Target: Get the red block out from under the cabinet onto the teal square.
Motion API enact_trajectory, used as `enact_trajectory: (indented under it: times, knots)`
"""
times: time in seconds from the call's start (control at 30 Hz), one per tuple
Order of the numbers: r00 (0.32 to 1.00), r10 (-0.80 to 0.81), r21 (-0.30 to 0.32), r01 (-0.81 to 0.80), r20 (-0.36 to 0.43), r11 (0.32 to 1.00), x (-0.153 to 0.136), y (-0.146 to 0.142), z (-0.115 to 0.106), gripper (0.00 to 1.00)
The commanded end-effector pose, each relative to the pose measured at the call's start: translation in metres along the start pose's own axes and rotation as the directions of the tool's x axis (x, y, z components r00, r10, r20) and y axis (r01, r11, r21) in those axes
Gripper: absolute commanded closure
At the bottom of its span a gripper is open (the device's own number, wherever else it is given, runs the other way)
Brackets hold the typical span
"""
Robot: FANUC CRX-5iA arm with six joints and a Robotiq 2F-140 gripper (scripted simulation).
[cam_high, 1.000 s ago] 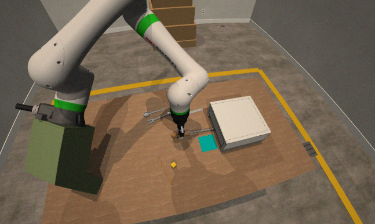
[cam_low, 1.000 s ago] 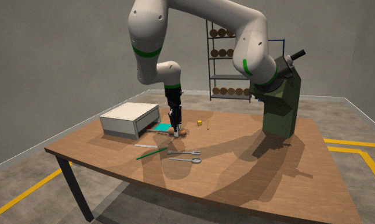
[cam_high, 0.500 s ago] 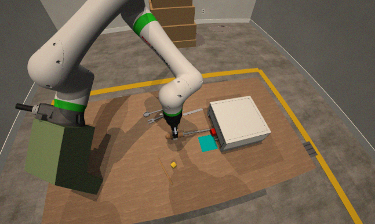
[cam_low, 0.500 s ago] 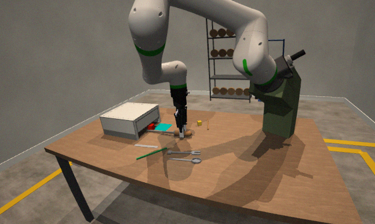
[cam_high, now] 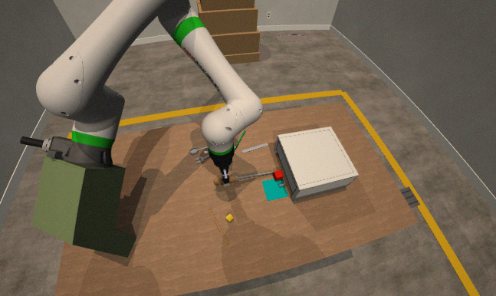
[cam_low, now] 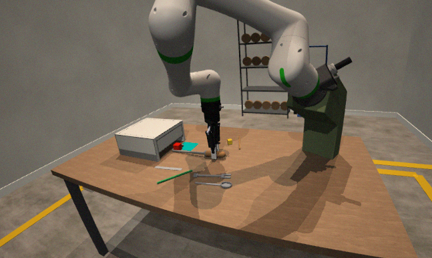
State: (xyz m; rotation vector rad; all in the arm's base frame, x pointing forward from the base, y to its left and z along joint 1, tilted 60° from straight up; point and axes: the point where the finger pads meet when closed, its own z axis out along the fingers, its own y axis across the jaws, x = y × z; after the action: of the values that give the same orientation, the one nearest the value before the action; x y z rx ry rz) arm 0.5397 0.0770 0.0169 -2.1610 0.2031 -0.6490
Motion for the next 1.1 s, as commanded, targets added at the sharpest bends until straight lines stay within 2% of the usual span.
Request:
enact_trajectory:
  times: [0.0,1.07]
  knots:
    - [1.0,0.0,0.0,0.0,0.0,1.0,-0.006,0.0,0.0,1.0]
    - [1.0,0.0,0.0,0.0,0.0,1.0,-0.016,0.0,0.0,1.0]
